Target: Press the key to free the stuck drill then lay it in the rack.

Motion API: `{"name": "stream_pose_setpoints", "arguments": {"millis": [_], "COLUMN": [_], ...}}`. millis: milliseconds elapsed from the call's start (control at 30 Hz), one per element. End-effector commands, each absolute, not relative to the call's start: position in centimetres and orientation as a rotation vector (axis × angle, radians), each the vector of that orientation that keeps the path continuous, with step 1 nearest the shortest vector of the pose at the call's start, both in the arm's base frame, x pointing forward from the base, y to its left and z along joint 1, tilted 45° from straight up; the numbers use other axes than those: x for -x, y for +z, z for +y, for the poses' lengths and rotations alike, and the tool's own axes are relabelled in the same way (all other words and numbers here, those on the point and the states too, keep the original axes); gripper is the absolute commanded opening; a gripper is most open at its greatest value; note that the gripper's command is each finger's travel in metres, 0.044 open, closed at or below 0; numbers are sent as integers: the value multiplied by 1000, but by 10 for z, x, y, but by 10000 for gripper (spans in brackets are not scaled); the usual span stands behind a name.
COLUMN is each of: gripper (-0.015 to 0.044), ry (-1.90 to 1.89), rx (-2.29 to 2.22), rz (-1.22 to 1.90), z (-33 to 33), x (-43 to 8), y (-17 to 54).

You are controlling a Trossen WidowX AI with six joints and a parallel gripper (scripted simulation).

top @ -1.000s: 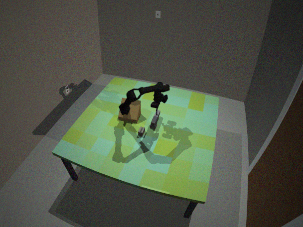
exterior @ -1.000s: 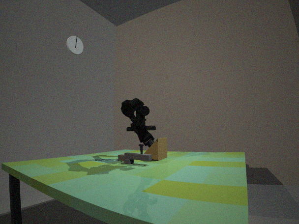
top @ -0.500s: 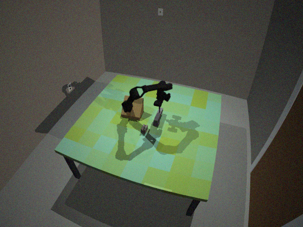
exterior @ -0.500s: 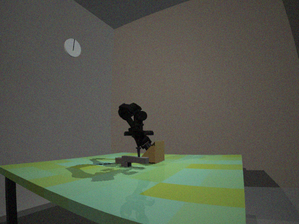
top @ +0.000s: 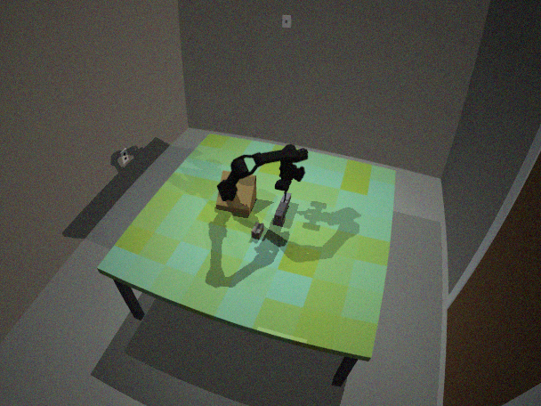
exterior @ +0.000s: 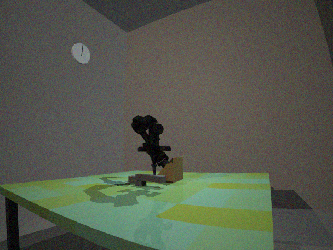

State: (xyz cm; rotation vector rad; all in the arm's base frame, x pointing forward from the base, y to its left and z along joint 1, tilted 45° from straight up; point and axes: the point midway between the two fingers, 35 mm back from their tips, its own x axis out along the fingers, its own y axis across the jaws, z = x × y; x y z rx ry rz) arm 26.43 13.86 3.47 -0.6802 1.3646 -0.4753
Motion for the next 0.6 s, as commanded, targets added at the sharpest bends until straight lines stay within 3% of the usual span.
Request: {"name": "stream_pose_setpoints", "arguments": {"millis": [0,567], "gripper": [0,0], "ry": [-485,-485], "rx": [681,681], "rz": [1379,1379], "z": [133,128], "x": [-264,-262], "y": [30,27]}}
